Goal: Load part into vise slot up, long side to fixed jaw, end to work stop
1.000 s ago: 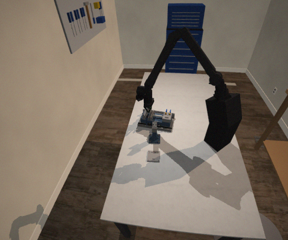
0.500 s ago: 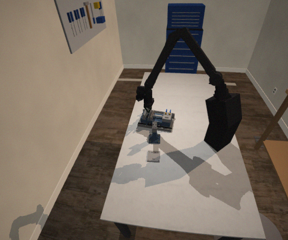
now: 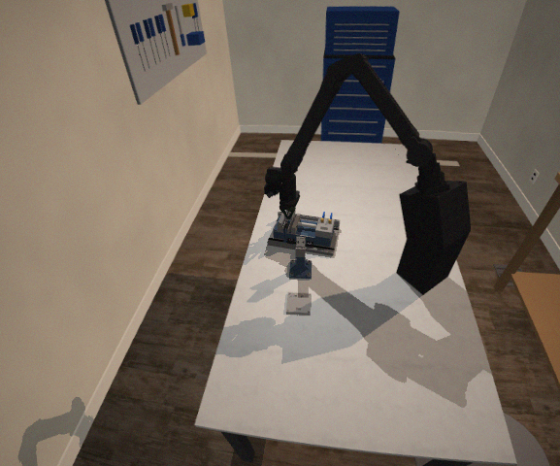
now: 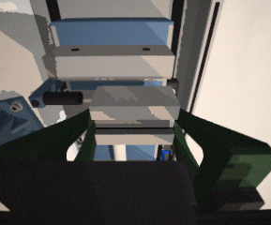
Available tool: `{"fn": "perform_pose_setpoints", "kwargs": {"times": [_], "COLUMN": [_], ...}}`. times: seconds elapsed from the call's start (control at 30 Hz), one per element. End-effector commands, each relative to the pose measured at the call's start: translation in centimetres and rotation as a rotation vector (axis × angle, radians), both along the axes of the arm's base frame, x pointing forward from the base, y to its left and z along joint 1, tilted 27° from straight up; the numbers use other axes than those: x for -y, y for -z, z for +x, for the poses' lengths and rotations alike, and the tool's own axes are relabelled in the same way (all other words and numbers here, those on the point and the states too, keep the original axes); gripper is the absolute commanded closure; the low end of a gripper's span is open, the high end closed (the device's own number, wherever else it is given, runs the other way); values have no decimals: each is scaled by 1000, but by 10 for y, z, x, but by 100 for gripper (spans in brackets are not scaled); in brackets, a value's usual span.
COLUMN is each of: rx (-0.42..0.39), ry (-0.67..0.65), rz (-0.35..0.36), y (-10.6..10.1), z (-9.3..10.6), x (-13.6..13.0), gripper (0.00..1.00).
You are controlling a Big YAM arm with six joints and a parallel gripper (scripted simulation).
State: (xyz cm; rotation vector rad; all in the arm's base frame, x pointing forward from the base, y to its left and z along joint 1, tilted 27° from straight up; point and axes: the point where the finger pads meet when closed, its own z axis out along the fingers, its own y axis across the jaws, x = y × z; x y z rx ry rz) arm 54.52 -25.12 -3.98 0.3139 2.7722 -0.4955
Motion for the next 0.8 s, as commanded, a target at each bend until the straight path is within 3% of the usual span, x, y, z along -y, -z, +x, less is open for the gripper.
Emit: {"fn": "perform_pose_setpoints", "kwargs": {"times": [0.0, 0.07, 0.77], "rx": [15, 28, 23], "ry": [-8, -8, -8], "rz": [-7, -12, -10], "y": [-2, -9, 4], "z": [12, 14, 15], "x": [8, 8, 11], "gripper": [100, 100, 100]}}
